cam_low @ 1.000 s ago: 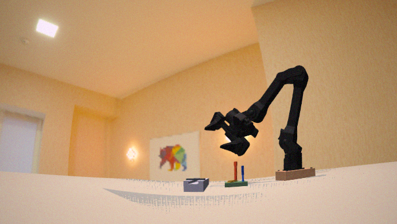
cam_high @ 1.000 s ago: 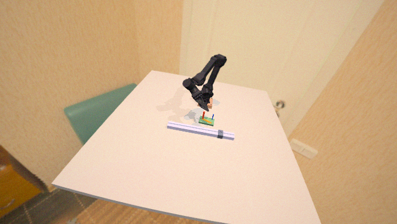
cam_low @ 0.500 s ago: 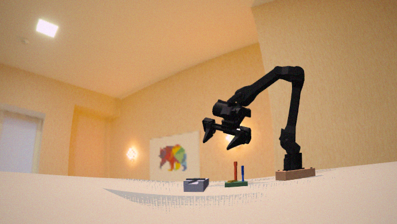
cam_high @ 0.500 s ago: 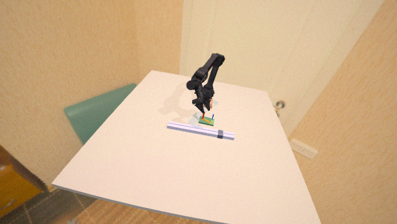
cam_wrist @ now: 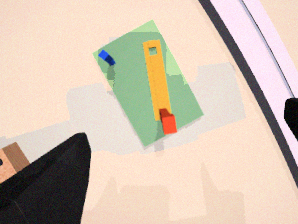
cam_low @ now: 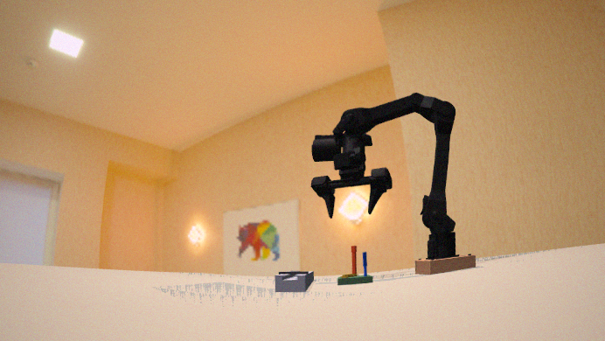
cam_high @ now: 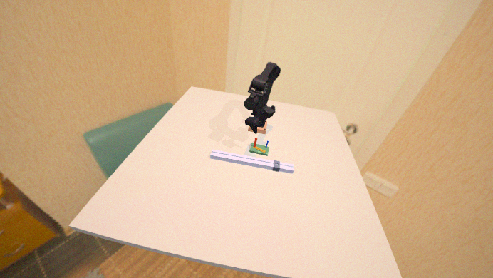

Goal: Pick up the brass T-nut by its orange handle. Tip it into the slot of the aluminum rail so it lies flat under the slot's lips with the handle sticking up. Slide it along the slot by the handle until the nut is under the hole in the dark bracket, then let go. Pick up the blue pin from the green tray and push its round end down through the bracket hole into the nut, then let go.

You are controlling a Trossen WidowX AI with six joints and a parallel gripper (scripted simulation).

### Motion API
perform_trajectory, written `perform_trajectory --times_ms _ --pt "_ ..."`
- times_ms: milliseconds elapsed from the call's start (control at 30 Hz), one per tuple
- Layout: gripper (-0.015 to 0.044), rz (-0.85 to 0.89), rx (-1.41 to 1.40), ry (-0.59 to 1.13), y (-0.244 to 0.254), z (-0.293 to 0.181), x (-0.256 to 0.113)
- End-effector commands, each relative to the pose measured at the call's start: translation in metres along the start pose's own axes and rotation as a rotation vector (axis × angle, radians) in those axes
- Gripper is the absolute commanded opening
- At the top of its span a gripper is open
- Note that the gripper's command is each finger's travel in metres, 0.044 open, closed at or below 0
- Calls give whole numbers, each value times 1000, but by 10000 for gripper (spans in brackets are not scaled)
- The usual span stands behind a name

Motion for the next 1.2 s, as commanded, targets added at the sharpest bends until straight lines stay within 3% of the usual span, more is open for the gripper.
perform_trajectory --times_ms 0,400,1167 --pt "440 11 8 36 2 0 -3" --pt "440 11 8 36 -1 -17 54" --pt "440 11 8 36 -4 -25 84"
Point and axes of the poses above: the point midway between the two fingers, 35 mm back from their tips, its own x axis out along the fingers, its own y axis across the jaws, z = x × y, the point moved 6 cm from there along -x, back along the fingers, and after that the axes turned 13 degrees about x, right-handed, at the moved point
